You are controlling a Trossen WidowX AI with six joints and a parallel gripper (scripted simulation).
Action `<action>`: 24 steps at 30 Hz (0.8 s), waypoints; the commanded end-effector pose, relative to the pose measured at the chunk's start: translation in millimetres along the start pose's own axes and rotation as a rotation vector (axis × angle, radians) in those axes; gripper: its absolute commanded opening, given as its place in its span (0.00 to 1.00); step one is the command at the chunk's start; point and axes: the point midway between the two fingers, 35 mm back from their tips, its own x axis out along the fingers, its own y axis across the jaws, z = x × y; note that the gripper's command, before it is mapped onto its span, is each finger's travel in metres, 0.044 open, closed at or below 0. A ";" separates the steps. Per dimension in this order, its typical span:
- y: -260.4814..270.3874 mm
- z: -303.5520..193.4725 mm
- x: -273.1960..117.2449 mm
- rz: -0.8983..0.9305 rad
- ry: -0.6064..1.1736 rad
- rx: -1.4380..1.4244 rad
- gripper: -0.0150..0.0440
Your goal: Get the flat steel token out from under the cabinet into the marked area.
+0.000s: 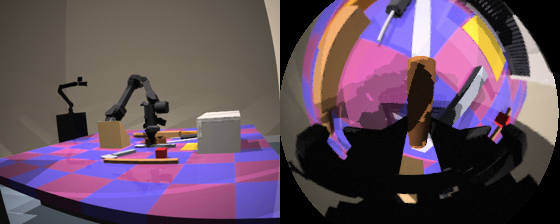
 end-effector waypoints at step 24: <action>-23.5 -0.3 -0.9 -0.003 -0.002 -0.037 0.25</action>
